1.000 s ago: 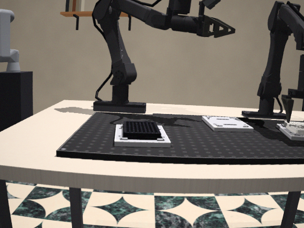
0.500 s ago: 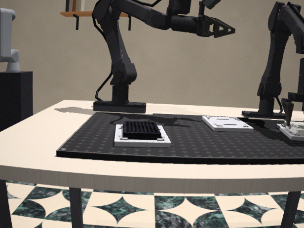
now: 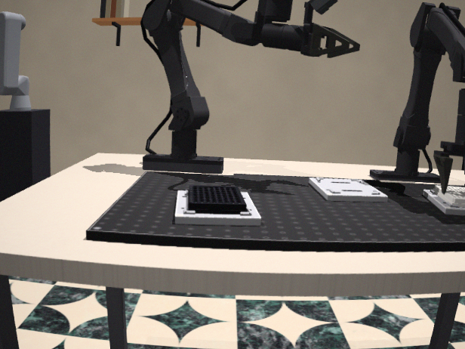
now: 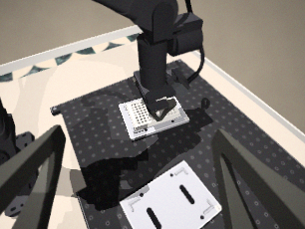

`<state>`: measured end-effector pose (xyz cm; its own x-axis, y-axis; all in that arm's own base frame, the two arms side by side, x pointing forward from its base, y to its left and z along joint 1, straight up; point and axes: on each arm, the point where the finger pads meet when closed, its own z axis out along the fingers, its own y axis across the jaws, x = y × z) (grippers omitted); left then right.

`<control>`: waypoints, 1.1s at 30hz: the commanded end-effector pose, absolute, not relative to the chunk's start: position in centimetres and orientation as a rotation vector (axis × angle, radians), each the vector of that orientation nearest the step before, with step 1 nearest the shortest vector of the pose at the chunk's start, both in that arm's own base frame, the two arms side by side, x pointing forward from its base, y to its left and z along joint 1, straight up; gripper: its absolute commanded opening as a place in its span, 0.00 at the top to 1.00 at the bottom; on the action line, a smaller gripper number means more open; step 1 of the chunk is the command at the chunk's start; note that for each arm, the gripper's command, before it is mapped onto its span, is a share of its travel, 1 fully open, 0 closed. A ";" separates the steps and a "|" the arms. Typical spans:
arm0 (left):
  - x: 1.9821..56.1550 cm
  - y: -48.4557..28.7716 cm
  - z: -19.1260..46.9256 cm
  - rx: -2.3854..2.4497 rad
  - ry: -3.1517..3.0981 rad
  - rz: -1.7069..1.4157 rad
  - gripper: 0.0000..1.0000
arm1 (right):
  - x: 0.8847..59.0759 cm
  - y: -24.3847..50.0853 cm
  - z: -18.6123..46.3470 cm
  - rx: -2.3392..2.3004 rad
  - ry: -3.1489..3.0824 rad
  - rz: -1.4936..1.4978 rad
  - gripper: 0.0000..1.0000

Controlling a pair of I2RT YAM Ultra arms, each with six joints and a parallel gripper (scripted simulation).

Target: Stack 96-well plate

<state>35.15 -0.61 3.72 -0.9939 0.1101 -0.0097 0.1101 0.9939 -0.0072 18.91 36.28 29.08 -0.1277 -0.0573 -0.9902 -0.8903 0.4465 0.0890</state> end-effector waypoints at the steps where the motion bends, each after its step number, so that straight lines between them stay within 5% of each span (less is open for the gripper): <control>1: 35.1 -0.8 3.4 0.195 3.135 0.000 0.20 | 18.9 36.0 29.5 -0.857 1.529 0.890 0.00; 4: 35.1 -0.8 3.4 0.195 3.135 0.000 0.21 | 18.9 36.0 29.5 -0.857 1.529 0.890 0.00; 5: 35.1 -0.8 3.4 0.195 3.135 0.000 0.33 | 18.9 36.0 29.5 -0.857 1.529 0.890 0.00; 6: 35.1 -0.8 3.4 0.195 3.135 0.000 0.22 | 18.9 36.0 29.5 -0.857 1.529 0.890 0.00; 26: 35.3 -0.8 8.2 0.194 3.118 0.001 0.22 | 18.6 35.5 28.7 -0.891 1.582 0.863 0.00; 33: 35.3 -0.8 8.2 0.194 3.118 0.001 0.22 | 16.7 29.6 28.6 -0.952 1.764 0.769 0.00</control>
